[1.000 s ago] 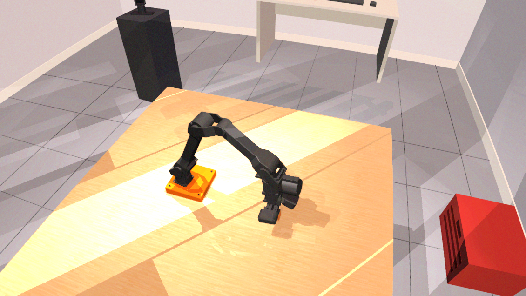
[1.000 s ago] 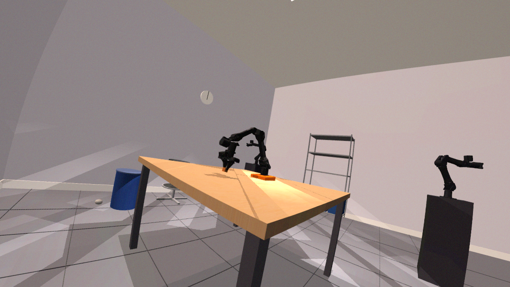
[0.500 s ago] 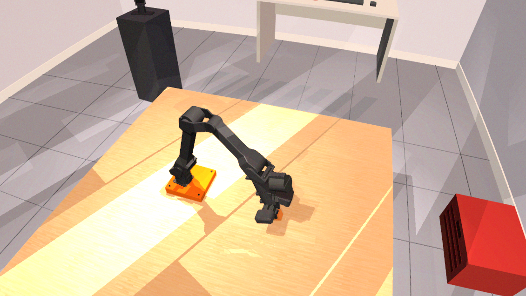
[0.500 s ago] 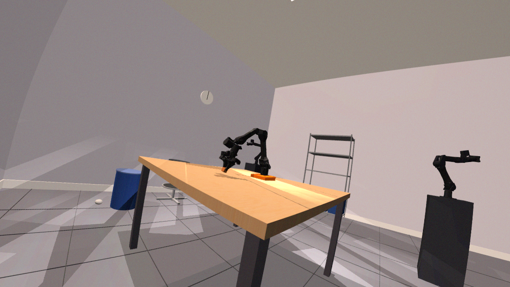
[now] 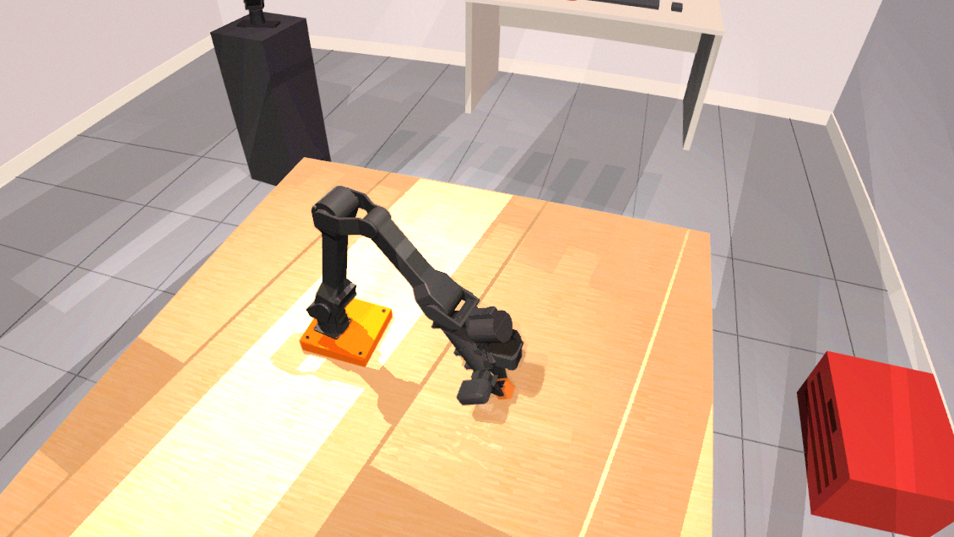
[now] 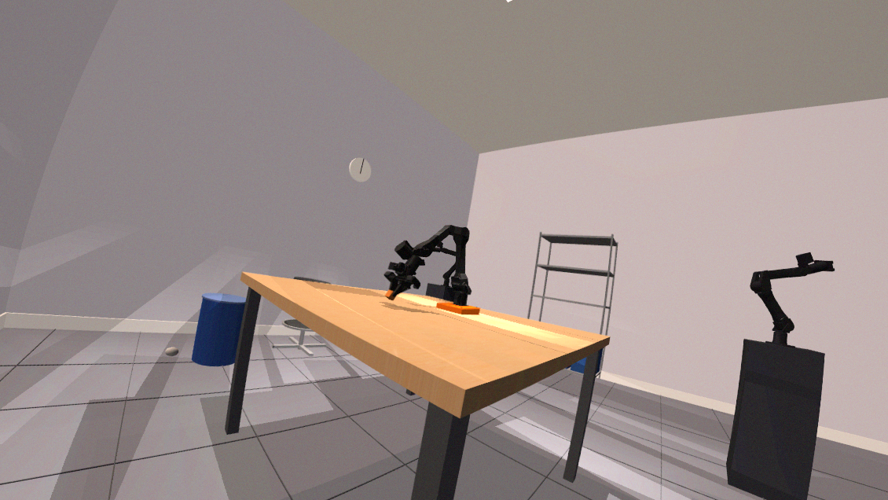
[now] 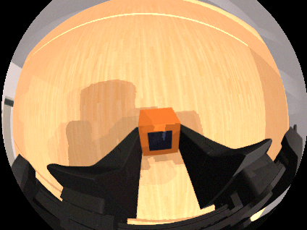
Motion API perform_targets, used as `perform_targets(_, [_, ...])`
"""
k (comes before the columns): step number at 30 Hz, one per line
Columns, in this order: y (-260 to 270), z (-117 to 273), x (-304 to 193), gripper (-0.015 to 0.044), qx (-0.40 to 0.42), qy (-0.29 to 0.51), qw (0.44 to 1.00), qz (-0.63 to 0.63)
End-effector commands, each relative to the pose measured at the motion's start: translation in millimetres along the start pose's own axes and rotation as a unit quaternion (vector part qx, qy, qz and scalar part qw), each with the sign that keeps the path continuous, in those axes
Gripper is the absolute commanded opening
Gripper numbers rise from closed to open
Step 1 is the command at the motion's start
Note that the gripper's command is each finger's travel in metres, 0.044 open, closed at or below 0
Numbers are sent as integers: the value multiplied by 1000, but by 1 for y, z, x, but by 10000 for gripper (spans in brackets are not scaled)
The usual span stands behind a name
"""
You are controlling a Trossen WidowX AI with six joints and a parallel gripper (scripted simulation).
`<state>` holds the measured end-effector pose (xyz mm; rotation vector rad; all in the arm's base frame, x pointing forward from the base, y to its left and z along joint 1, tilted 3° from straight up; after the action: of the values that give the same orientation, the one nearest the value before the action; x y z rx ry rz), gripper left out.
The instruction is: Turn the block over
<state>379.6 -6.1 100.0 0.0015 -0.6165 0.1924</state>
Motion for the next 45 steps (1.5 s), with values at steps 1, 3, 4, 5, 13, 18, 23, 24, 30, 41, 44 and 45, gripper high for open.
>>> perform_targets(1, [0, -7, -4, 0, 1, -21, 1000, 0])
perform_targets(3, [0, -11, -6, 0, 0, -37, 999, -1])
perform_targets(4, [0, -14, -7, 0, -1, -45, 999, -1])
perform_targets(5, [0, -16, -8, 0, -1, -52, 999, -2])
perform_targets(13, [0, -28, -16, 0, -6, -115, 993, -3])
perform_targets(18, [0, -31, -22, 0, -8, -154, 988, -3])
perform_targets(23, [1, -32, -28, 0, -11, -193, 981, -2])
perform_targets(24, [2, -32, -30, 0, -11, -200, 980, -2])
perform_targets(30, [4, -28, -38, 0, -14, -244, 970, 0])
perform_targets(41, [4, -26, -40, 0, -16, -263, 965, 1])
perform_targets(44, [4, -26, -40, 0, -16, -263, 965, 1])
perform_targets(45, [4, -26, -40, 0, -16, -263, 965, 1])
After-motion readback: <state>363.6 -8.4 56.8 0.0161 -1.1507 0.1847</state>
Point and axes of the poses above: the point midway between the two fingers, 35 mm back from their tips, its own z axis back along the fingers, its own y axis across the jaws, x = y × z, the point moved 4 cm from there along z, back along the fingers, and after that the axes turned 4 degrees about z, right-handed, at the moved point
